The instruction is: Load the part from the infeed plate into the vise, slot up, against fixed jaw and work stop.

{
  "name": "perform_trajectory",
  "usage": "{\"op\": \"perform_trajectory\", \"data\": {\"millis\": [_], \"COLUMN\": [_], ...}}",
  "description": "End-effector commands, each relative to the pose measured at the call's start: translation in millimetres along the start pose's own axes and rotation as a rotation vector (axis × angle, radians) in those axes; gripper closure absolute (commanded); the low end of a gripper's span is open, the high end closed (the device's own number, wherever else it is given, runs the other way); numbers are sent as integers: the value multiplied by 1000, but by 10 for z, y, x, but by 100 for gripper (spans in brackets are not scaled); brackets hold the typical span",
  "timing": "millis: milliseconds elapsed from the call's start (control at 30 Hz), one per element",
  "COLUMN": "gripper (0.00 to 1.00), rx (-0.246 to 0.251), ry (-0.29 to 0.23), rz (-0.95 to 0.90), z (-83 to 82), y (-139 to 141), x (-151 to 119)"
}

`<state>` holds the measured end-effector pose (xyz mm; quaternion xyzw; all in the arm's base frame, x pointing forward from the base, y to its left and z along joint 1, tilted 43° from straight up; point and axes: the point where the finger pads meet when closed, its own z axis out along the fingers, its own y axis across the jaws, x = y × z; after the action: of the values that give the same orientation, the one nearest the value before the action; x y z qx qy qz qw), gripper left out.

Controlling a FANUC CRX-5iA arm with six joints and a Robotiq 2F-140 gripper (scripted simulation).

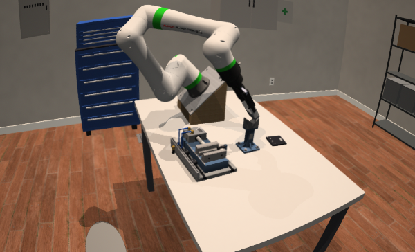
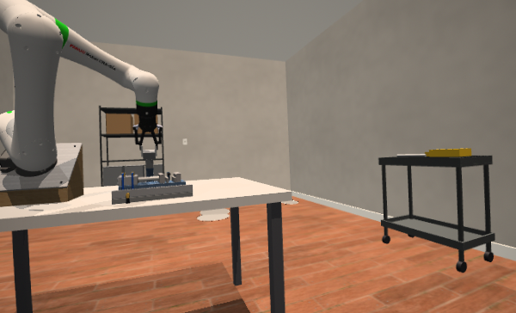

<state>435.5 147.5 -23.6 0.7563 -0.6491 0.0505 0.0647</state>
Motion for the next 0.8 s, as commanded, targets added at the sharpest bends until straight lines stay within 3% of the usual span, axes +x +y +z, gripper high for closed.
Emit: {"op": "perform_trajectory", "data": {"millis": [0, 767], "gripper": [100, 100], "rx": [-1, -1], "ry": [-30, -155], "rz": [-1, -1], "z": [0, 3], "y": [0, 0], "x": [6, 38]}}
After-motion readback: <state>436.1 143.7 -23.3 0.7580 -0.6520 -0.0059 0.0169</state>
